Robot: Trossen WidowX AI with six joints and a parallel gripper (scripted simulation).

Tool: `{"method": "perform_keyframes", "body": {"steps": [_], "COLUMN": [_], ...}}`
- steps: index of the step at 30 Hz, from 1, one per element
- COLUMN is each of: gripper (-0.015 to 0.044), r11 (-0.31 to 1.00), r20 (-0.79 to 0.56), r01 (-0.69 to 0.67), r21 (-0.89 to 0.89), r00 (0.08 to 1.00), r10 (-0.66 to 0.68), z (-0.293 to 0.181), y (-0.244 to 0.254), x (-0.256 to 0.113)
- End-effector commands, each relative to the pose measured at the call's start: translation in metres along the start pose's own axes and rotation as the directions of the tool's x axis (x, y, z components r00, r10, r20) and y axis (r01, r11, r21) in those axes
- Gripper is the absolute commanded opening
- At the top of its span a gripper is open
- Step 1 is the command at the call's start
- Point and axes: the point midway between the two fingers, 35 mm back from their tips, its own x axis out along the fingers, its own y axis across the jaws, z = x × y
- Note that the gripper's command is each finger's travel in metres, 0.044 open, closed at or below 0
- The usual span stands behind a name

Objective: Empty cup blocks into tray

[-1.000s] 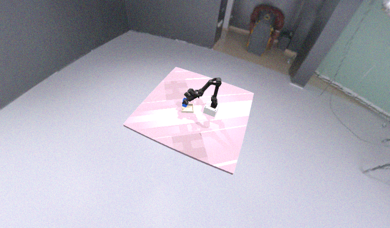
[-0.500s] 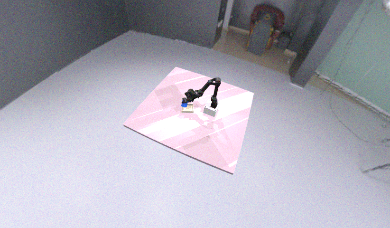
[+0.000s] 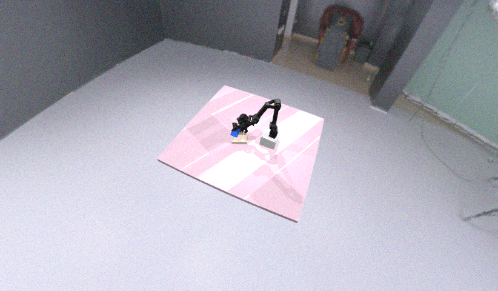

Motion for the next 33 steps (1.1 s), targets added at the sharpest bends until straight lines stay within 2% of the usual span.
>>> {"method": "perform_keyframes", "body": {"steps": [1,17,33], "gripper": [0.0,0.0,0.0], "r11": [0.995,0.901,0.699], "r20": [-0.002,-0.002,-0.002], "r01": [0.0,0.001,0.002], "r21": [0.098,0.433,0.716], "r00": [1.0,1.0,1.0], "r10": [0.0,0.0,0.0], "z": [-0.001,-0.0023,-0.0036], "y": [-0.001,-0.0032,-0.0055], "x": [0.0014,0.0054,0.0093]}}
